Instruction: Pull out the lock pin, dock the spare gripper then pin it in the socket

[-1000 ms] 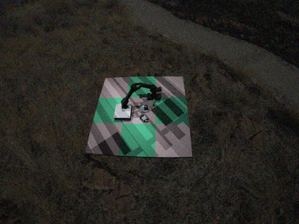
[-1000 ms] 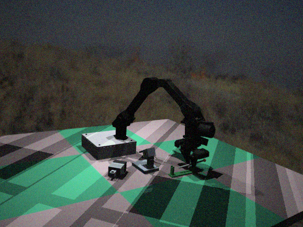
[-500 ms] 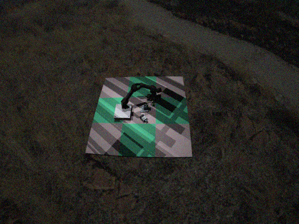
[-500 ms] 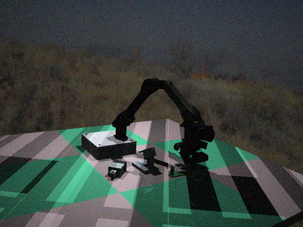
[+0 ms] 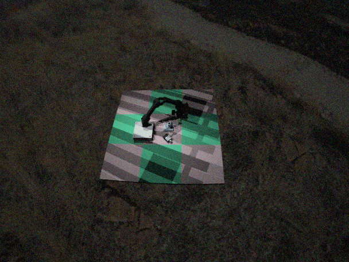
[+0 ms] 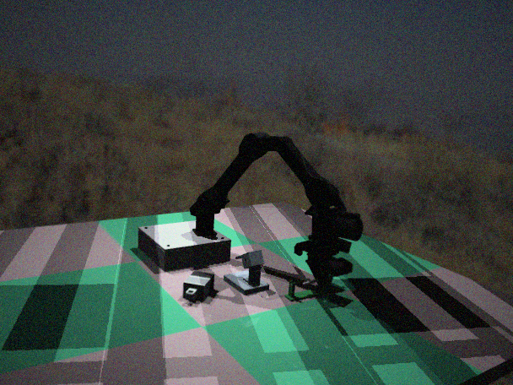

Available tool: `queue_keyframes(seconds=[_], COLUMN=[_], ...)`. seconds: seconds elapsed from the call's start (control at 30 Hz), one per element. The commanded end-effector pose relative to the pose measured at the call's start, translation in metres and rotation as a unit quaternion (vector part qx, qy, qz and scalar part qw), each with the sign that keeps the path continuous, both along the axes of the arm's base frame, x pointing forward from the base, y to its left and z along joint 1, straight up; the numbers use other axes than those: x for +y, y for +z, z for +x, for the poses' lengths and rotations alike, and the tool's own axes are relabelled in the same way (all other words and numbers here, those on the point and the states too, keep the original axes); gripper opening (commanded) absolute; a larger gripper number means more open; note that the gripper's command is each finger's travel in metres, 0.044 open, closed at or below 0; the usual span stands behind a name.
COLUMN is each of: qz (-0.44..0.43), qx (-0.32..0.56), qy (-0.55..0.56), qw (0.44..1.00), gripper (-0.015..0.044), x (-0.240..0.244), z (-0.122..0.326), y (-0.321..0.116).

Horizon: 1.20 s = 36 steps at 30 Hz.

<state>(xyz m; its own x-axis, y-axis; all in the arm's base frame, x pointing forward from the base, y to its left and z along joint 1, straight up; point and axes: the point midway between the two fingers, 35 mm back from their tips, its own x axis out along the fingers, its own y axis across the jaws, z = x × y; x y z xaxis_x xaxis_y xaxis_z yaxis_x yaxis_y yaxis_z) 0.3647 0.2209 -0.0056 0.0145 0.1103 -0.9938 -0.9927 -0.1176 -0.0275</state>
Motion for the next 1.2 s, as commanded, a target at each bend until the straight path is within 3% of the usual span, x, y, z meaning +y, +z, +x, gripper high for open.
queue_keyframes(seconds=[0.0,1.17], qz=[-0.002,-0.017], qx=[-0.001,0.029], qy=[0.001,0.001], qw=[1.000,0.999], gripper=[0.0000,0.0000], x=[-0.001,-0.020], z=[0.000,-0.007], y=[0.002,0.027])
